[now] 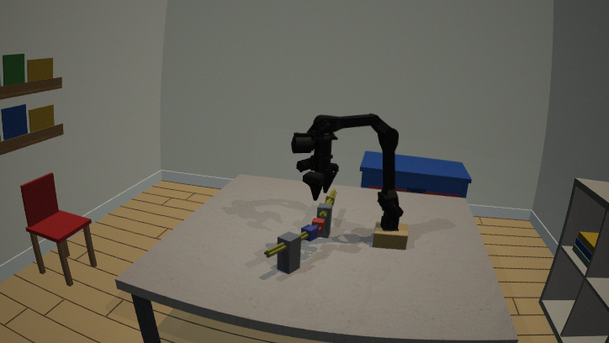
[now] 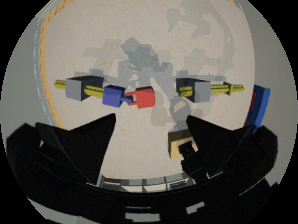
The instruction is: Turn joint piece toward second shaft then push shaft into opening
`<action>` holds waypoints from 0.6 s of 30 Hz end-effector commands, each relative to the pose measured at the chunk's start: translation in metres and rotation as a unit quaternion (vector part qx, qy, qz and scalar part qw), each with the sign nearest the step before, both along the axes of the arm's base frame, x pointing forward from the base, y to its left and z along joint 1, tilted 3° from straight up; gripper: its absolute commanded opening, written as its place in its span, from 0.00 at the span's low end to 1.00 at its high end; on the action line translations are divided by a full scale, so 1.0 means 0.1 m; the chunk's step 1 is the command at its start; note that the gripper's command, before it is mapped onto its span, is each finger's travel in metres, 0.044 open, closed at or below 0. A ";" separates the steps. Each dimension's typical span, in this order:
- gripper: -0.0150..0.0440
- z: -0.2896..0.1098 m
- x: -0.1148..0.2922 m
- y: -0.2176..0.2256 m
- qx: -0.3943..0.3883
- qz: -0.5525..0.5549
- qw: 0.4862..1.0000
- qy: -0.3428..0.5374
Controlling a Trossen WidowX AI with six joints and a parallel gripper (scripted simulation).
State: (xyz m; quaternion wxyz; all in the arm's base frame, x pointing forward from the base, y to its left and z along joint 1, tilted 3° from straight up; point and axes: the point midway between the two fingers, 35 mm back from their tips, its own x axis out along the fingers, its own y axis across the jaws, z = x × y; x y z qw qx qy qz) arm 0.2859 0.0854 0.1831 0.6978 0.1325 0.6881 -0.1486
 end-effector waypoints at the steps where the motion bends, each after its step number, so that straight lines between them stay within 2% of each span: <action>1: 1.00 0.15 -0.02 0.00 -0.006 0.075 0.997 -0.001; 10: 1.00 0.19 -0.03 0.00 -0.007 0.100 0.995 0.000; 18: 1.00 0.10 -0.04 -0.10 0.019 0.017 1.000 0.008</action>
